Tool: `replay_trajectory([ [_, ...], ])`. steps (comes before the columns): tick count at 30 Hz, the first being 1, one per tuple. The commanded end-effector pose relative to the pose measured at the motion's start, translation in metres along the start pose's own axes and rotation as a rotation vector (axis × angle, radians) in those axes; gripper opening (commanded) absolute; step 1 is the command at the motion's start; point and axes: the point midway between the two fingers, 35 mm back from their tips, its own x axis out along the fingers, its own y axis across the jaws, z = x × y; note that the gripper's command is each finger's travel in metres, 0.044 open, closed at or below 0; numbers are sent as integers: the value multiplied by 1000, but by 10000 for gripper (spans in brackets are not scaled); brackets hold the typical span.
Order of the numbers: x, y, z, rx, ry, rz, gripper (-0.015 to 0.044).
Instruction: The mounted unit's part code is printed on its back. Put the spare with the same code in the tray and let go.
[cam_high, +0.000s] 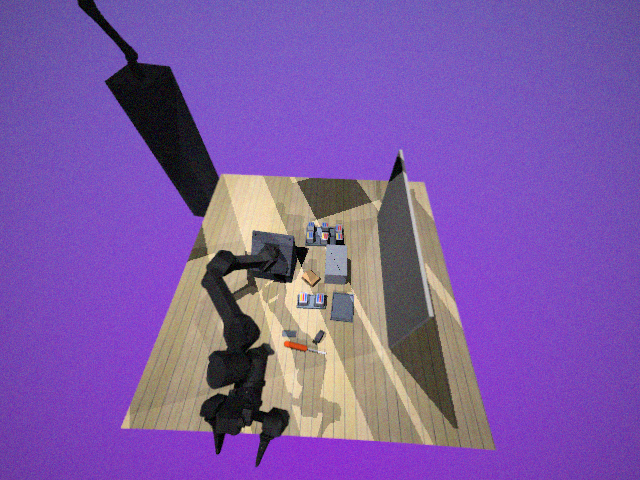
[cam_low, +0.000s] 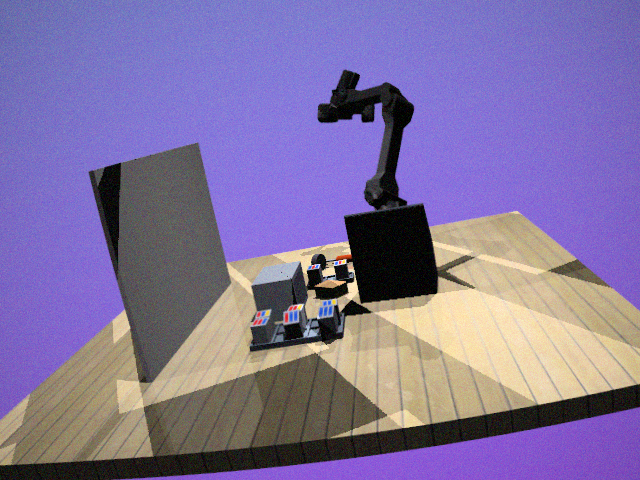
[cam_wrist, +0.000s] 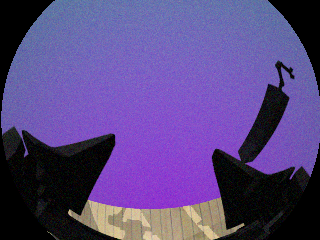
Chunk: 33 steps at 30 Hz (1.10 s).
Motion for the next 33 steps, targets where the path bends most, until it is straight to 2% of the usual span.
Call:
replay_trajectory([
  [1, 4, 54, -53, -60, 126, 115, 440],
  [8, -22, 134, -131, -153, 331, 299, 440],
  [14, -70, 194, -195, -242, 499, 456, 440],
  [24, -187, 263, -290, -450, 756, 695, 440],
  [33, -300, 277, -356, -688, 940, 840, 440],
])
